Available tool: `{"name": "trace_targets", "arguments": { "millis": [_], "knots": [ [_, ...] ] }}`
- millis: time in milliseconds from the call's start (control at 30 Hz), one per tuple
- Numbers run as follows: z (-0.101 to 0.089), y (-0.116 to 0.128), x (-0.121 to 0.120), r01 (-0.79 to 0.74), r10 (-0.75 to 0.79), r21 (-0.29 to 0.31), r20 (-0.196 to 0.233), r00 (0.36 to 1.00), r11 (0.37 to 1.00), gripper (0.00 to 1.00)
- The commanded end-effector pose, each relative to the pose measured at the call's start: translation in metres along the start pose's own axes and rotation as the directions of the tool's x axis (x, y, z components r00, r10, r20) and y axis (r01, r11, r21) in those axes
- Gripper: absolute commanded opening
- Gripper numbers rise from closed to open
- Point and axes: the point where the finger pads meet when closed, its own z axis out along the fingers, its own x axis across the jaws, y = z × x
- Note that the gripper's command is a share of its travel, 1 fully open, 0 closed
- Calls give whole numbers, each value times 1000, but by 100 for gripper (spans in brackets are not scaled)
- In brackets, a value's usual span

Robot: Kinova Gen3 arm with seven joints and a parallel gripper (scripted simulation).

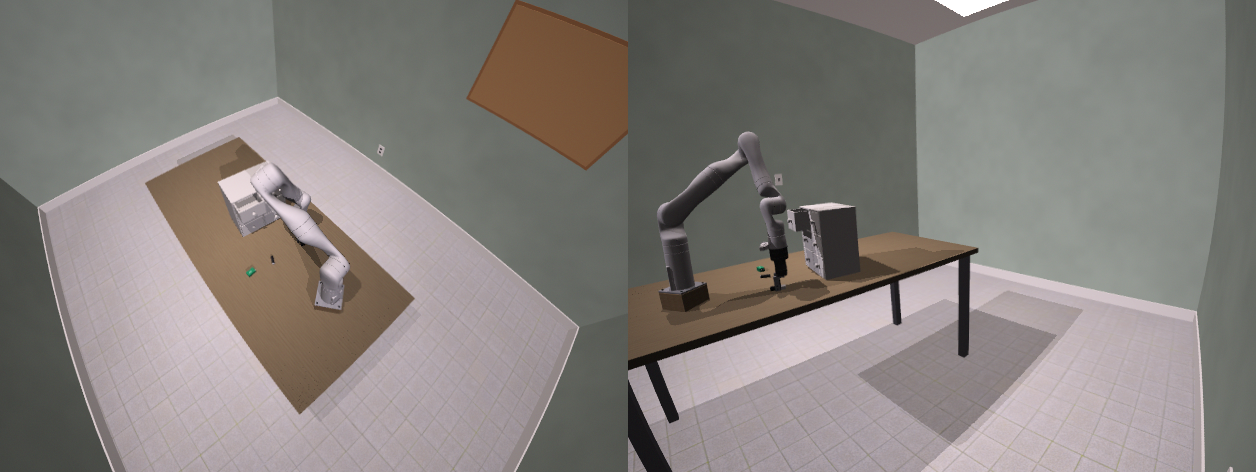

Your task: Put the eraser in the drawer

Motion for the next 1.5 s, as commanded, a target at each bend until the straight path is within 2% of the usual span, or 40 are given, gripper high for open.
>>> {"name": "trace_targets", "arguments": {
  "millis": [0, 300, 333, 1067, 1267, 1333, 1467],
  "knots": [
    [0, 1, 0, 0, 0, -1, 0, 1000, 1000, 75],
    [0, 1, 0, 0, 0, -1, 0, 1000, 1000, 75],
    [0, 1, 0, 0, 0, -1, 0, 1000, 1000, 45],
    [-2, 1, 0, 0, 0, -1, 0, 1000, 1000, 45],
    [-21, 1, 0, 0, 0, -1, 0, 1000, 1000, 45],
    [-21, 1, 0, 0, 0, -1, 0, 1000, 1000, 45],
    [-47, 0, 0, 0, 0, -1, 0, 1000, 1000, 45]
  ]
}}
